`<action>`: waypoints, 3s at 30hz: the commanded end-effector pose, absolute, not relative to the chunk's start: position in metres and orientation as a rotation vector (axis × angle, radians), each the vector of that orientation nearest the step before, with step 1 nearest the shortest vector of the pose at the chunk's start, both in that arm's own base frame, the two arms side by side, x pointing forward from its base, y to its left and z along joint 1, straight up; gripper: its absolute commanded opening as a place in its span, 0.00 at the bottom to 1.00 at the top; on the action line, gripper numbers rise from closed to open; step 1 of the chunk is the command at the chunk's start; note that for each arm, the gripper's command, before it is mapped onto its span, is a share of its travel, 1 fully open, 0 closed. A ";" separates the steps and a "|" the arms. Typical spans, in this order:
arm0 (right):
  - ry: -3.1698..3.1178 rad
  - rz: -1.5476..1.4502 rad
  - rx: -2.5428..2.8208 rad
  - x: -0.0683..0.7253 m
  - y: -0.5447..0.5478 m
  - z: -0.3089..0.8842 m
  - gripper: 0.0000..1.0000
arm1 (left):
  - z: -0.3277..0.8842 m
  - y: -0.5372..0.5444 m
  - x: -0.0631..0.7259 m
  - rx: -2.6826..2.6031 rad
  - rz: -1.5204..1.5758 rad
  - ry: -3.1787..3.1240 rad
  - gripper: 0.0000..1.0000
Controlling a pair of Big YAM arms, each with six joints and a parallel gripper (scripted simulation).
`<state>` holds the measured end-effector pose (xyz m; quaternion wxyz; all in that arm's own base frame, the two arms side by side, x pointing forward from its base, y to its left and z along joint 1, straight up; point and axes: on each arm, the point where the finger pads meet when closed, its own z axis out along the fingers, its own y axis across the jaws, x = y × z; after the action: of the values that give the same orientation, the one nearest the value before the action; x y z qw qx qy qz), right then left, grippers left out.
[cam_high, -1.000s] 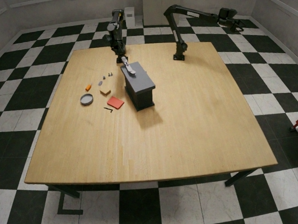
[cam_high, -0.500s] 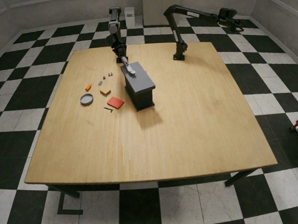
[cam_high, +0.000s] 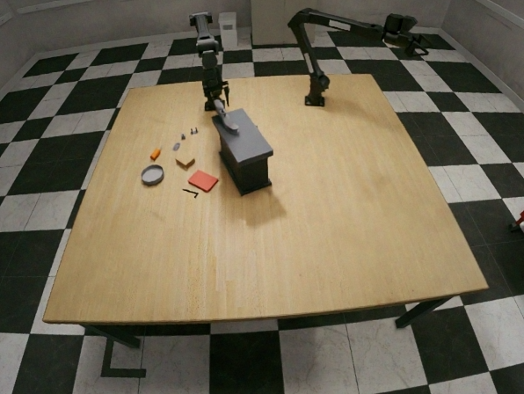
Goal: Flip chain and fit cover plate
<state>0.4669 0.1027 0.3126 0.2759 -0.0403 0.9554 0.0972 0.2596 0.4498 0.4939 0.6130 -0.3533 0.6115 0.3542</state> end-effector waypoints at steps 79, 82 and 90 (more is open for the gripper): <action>2.617 0.106 -0.408 0.501 0.122 0.268 0.23 | 0.534 0.445 0.260 -0.774 0.836 1.341 1.00; 2.620 0.106 -0.408 0.500 0.121 0.267 0.23 | 0.534 0.445 0.260 -0.774 0.836 1.341 1.00; 2.622 0.106 -0.407 0.500 0.121 0.266 0.23 | 0.534 0.445 0.260 -0.774 0.836 1.341 1.00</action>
<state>0.4940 0.1229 0.2531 0.2205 -0.1560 0.9622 0.0357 0.2596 0.4498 0.4939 0.6130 -0.3533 0.6115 0.3542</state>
